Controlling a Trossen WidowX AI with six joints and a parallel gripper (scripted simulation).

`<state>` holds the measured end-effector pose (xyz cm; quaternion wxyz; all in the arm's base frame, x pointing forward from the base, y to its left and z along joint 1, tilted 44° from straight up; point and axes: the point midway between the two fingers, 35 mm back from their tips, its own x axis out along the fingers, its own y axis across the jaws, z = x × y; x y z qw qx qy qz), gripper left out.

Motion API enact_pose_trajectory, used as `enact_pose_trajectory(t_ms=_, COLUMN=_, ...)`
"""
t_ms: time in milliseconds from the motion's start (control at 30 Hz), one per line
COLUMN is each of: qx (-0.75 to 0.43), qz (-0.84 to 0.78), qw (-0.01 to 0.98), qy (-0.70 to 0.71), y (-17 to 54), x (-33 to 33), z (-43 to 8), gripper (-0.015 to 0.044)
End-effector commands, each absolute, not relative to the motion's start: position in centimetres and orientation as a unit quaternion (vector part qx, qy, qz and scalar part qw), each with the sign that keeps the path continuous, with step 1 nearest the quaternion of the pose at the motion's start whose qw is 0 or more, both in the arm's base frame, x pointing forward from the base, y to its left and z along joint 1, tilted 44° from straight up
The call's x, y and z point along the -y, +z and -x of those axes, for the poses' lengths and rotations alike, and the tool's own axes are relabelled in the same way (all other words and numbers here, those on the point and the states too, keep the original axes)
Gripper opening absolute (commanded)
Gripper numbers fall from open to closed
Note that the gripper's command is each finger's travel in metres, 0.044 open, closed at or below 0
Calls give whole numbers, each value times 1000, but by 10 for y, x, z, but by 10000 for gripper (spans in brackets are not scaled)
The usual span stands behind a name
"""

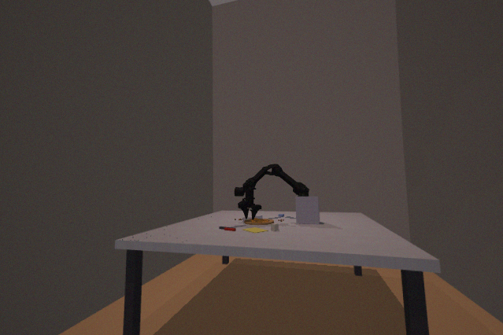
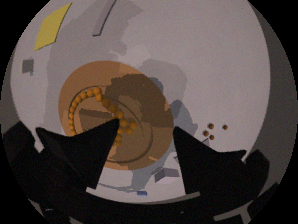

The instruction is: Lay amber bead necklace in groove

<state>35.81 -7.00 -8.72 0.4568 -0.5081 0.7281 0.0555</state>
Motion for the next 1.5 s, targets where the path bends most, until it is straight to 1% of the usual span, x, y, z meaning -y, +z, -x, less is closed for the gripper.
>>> enact_pose_trajectory(t_ms=0, qx=-728, qz=508, qw=457, qy=54, y=-88, x=70, z=-358, gripper=440)
enact_pose_trajectory(t_ms=1200, qx=-731, qz=506, qw=454, qy=55, y=-85, x=68, z=-358, gripper=440)
enact_pose_trajectory(t_ms=1267, qx=-733, qz=493, qw=468, qy=34, y=-86, x=66, z=-358, gripper=387)
enact_pose_trajectory(t_ms=1467, qx=-718, qz=358, qw=578, qy=-149, y=-90, x=50, z=-351, gripper=230)
